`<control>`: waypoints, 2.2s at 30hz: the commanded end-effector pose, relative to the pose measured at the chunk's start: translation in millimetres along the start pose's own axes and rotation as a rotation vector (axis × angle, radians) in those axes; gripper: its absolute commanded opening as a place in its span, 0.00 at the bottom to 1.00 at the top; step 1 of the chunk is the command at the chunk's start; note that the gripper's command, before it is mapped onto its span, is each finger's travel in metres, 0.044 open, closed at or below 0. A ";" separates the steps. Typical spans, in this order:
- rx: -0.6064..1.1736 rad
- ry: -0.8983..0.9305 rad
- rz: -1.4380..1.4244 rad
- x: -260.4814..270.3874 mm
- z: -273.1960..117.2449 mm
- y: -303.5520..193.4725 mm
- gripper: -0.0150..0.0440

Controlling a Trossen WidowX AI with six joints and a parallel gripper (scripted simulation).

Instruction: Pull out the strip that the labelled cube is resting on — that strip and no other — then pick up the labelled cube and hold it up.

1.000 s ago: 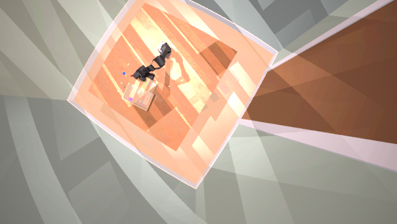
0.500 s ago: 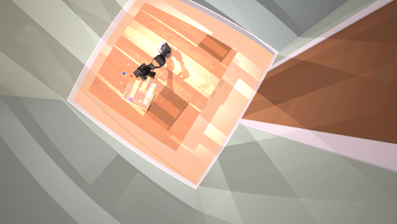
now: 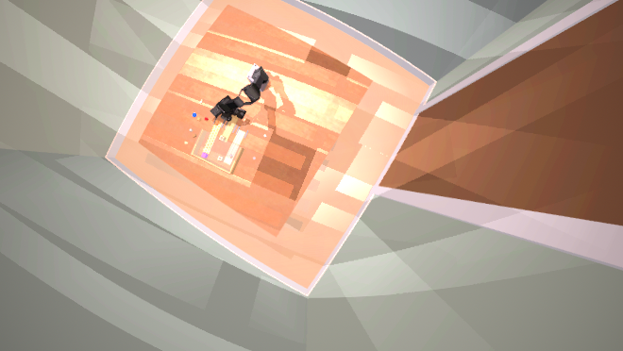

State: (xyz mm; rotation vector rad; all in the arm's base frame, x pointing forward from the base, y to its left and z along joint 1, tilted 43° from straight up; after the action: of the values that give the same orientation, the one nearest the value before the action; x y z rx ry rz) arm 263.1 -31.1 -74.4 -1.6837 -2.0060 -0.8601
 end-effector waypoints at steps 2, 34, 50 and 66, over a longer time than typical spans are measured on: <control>0.025 0.005 0.009 3.6 4.0 -14.4 0.25; 0.027 0.005 0.010 11.8 3.1 -54.0 0.25; 0.027 0.005 0.010 11.8 3.1 -54.0 0.25; 0.027 0.005 0.010 11.8 3.1 -54.0 0.25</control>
State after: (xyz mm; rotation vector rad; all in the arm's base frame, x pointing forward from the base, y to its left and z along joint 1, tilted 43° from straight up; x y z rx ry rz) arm 215.1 -29.1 -78.7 -1.6865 -2.0030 -0.8570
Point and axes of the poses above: the point midway between the two fingers, 35 mm back from their tips, its own z axis out along the fingers, its own x axis across the jaws, y = z × x, the point moved 4 cm from there along -z, back along the fingers, and after that the axes turned 13 degrees about -z, right-handed, at the moved point
